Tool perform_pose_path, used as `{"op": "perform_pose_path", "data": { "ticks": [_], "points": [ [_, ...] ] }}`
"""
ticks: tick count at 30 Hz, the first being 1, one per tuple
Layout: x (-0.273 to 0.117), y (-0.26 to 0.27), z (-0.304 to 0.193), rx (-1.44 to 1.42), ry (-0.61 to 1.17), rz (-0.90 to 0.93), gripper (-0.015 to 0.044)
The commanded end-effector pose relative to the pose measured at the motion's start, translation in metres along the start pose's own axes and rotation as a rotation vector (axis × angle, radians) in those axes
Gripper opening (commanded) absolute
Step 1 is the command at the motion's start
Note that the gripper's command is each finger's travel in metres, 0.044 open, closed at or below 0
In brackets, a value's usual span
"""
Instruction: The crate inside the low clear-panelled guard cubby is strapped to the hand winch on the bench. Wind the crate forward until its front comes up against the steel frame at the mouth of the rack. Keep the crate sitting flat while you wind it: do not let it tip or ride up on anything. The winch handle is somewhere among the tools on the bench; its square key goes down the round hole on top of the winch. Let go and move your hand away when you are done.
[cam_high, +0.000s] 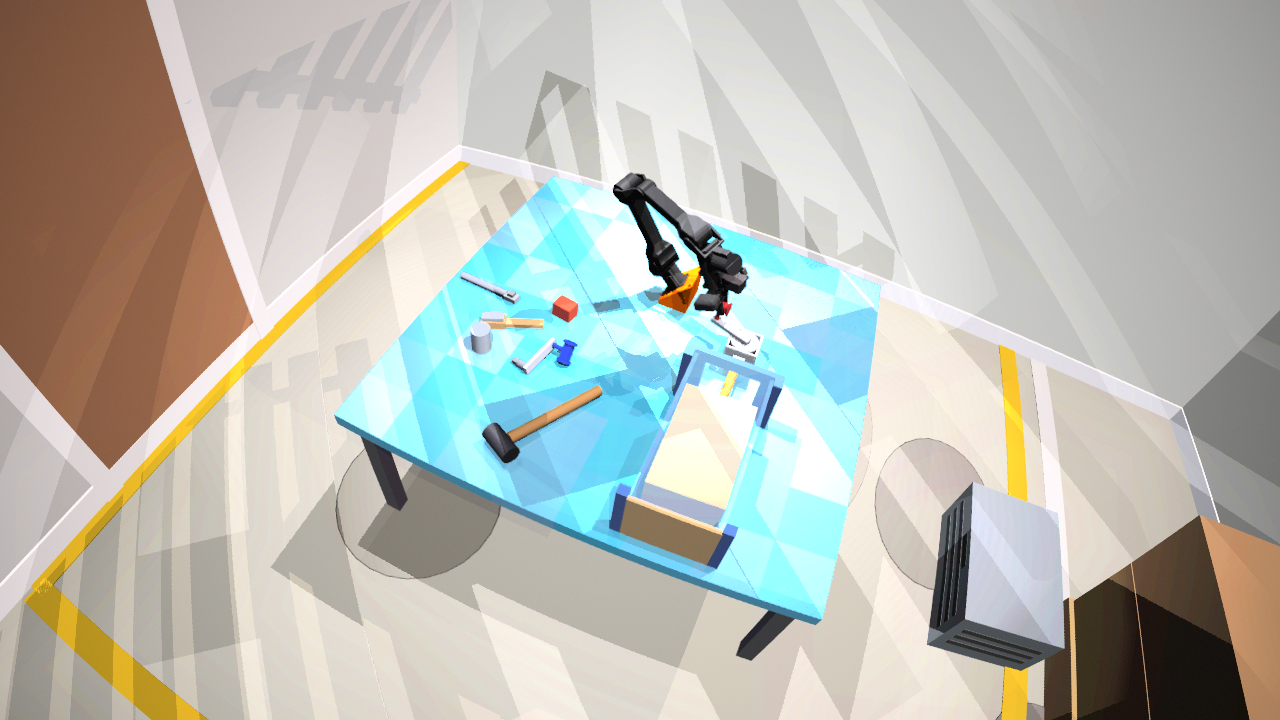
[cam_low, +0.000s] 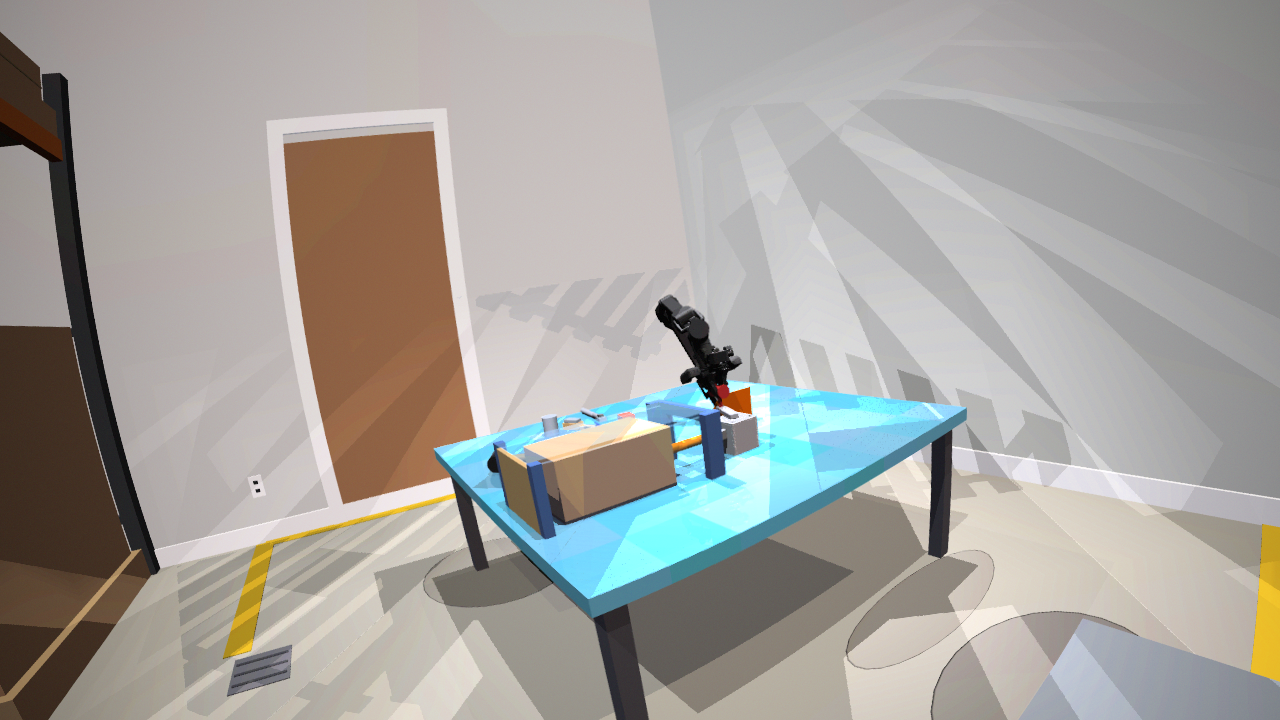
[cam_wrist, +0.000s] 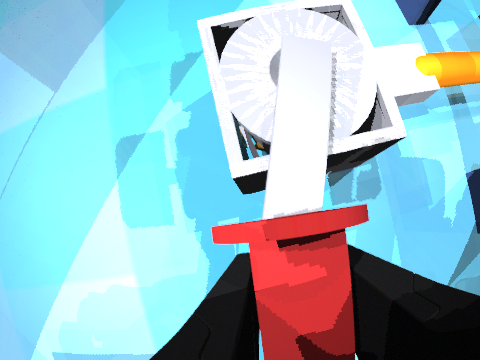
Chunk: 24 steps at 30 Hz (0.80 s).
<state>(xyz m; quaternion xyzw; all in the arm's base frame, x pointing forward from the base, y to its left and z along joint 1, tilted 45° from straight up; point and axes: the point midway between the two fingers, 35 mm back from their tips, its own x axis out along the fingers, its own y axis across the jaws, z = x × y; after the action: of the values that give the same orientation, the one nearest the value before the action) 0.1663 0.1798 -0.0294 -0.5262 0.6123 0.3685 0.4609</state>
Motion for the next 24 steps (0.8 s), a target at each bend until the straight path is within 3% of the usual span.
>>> {"op": "perform_pose_path", "data": {
  "ticks": [1, 24],
  "points": [
    [0.0, -0.026, -0.003, 0.037, 0.013, -0.063, 0.0],
    [0.001, -0.054, 0.001, 0.038, 0.013, -0.065, 0.0]
  ]
}}
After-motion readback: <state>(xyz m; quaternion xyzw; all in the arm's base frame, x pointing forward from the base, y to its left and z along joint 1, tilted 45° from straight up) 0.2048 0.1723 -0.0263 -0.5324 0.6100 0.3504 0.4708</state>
